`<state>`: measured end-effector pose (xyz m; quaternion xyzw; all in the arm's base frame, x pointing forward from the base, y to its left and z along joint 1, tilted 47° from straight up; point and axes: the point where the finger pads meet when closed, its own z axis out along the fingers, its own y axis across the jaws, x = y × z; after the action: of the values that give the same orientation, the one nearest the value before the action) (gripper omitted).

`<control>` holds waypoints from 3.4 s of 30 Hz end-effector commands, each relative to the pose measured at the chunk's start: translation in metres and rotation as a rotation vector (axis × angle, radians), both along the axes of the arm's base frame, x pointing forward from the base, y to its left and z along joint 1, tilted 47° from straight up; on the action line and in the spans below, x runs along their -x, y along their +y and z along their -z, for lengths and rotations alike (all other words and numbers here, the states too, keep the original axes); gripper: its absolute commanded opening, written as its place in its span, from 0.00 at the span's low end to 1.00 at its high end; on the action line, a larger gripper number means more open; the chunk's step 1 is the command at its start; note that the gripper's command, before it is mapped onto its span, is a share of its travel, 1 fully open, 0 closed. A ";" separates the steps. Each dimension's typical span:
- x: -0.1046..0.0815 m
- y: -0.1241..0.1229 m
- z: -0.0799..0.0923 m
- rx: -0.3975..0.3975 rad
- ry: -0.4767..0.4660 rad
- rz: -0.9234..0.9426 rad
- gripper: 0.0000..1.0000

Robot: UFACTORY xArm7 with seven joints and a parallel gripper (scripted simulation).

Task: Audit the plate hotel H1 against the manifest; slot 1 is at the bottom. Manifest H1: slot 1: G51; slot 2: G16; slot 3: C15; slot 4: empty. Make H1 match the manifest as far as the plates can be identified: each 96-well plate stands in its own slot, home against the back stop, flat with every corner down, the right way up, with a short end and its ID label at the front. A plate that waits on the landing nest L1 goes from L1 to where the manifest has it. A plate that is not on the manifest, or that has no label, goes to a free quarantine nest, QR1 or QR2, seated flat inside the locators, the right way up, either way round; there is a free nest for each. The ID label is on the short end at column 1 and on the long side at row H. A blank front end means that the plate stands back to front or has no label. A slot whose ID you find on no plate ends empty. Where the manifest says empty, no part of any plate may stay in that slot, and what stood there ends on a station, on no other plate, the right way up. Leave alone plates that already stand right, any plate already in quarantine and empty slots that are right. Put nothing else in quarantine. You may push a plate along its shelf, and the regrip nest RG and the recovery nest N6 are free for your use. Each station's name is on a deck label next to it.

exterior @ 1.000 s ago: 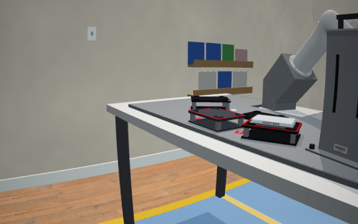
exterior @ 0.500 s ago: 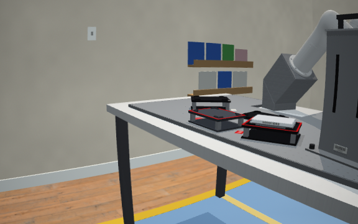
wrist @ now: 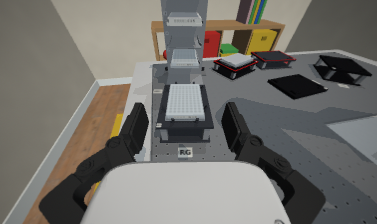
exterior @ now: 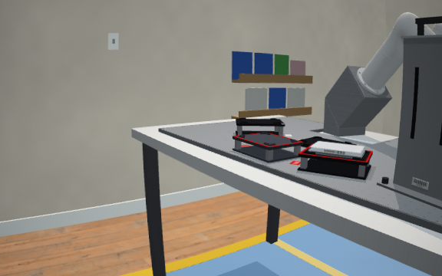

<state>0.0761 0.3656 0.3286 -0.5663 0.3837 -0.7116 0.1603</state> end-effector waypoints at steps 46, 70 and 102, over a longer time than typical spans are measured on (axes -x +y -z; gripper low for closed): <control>-0.024 0.055 0.055 -0.004 0.000 -0.002 1.00; -0.046 0.046 0.054 -0.004 0.000 -0.001 1.00; -0.090 0.029 0.051 -0.004 0.000 -0.001 1.00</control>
<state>0.1629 0.3962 0.2765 -0.5661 0.3841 -0.7116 0.1604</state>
